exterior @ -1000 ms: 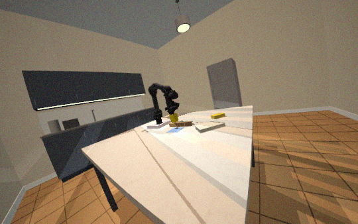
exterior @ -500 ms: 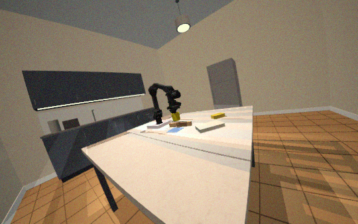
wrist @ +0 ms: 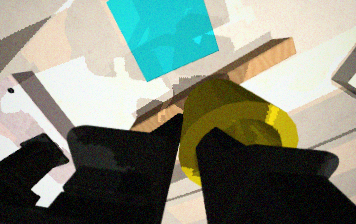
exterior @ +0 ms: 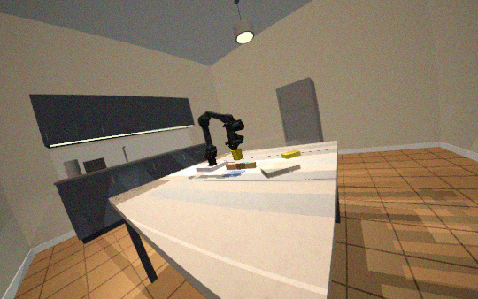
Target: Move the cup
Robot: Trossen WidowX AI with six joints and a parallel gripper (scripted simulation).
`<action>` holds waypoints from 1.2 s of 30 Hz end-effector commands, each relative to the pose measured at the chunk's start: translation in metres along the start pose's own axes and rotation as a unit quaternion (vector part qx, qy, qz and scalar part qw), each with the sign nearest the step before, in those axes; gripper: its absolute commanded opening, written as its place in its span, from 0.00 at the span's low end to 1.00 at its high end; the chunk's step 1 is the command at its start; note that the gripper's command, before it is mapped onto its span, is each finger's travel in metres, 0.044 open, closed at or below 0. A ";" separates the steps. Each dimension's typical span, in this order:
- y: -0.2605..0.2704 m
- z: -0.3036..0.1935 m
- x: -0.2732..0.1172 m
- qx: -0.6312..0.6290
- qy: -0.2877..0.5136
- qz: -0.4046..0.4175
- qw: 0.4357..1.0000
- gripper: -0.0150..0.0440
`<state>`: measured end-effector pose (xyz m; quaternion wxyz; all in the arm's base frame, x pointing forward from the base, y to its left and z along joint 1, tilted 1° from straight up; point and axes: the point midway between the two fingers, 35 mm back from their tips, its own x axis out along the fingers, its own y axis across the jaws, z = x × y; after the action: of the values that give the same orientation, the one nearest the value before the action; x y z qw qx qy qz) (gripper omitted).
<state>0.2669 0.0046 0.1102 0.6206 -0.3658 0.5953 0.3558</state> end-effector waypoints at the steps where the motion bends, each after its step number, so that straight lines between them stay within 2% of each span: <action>1: 0.005 0.005 0.001 0.001 0.001 0.002 1.000 0.25; 36: 0.046 0.057 0.000 0.001 -0.002 0.004 1.000 0.25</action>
<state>0.2543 0.0719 0.1102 0.6205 -0.3622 0.5954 0.3595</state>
